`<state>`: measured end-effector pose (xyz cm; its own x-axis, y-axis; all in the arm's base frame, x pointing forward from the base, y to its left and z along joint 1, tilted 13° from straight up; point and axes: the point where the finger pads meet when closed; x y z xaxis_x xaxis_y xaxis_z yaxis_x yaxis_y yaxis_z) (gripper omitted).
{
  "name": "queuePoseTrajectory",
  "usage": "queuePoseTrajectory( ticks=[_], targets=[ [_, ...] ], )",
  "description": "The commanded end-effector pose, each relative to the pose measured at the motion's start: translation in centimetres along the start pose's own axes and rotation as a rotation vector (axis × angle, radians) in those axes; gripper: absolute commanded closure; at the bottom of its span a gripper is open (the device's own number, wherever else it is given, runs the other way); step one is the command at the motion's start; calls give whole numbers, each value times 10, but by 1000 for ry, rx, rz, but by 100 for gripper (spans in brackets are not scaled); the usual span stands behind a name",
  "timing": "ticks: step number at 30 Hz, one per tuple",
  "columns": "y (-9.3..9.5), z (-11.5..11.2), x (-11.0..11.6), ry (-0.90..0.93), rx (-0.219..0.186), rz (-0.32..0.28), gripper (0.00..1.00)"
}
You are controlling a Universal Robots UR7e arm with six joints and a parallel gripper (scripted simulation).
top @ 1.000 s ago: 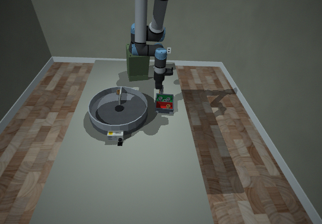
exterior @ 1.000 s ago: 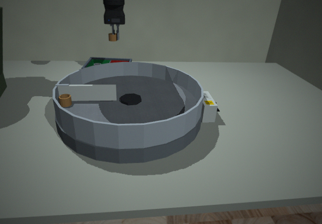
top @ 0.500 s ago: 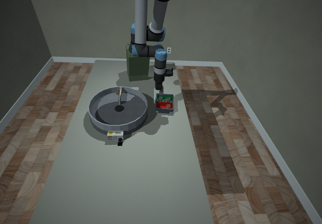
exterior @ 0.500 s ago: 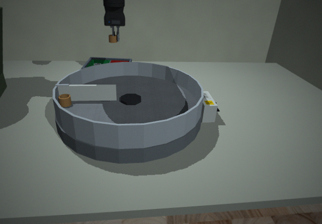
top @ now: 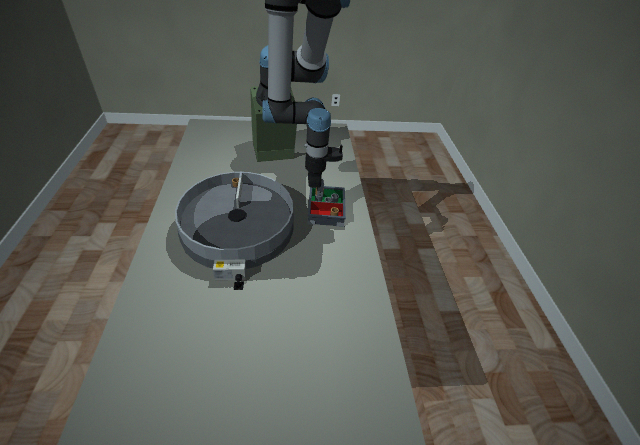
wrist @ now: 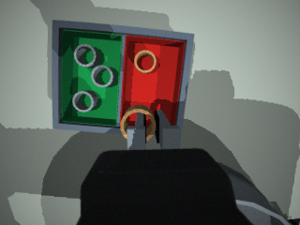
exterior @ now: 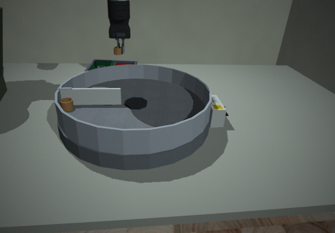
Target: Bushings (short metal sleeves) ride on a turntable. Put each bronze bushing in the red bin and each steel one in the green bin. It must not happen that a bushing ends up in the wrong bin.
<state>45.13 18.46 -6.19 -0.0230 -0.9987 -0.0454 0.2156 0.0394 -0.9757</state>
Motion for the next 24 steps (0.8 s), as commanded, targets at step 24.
queuePoseTrajectory(
  ticks=[24],
  targets=[
    [55, 1, 0, 0, 2, 0, 100]
  ],
)
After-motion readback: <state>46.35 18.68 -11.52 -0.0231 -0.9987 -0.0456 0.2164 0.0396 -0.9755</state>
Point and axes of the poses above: the point where the finger pads meet when closed, its own y axis out along the fingers, its own z axis across the jaws, x = y × z, and after that the axes turned 1 degree about y, right-handed
